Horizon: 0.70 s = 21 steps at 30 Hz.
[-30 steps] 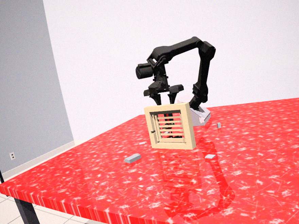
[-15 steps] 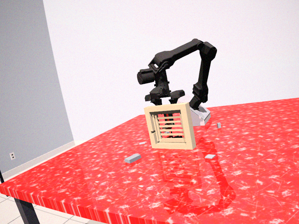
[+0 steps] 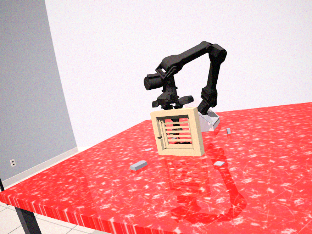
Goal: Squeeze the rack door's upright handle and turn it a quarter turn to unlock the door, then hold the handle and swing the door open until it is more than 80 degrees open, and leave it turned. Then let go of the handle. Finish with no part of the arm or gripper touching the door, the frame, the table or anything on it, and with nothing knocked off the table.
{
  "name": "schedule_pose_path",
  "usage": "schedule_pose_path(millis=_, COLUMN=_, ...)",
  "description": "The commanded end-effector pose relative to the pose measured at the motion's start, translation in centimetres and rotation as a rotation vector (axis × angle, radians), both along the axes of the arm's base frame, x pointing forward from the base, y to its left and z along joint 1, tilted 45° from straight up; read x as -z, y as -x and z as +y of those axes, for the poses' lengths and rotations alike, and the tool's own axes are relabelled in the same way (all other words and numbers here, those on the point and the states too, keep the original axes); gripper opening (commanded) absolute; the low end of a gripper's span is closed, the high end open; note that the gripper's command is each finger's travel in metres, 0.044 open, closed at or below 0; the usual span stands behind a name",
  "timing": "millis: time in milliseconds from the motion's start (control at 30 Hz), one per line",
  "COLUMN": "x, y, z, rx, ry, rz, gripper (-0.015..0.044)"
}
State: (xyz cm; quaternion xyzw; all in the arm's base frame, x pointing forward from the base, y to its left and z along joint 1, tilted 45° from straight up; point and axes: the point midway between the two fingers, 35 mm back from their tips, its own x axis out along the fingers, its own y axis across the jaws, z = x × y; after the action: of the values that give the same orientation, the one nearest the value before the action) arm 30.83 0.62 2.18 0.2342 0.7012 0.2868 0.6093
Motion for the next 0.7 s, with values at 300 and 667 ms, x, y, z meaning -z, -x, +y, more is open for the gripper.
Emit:
schedule_pose_path(millis=300, x=0.06, y=0.05, z=0.07, rx=0.004, ry=0.000, rz=0.004, gripper=0.0023)
schedule_pose_path(millis=667, x=0.06, y=0.05, z=0.07, rx=0.305, ry=0.062, rz=0.287, gripper=0.0023)
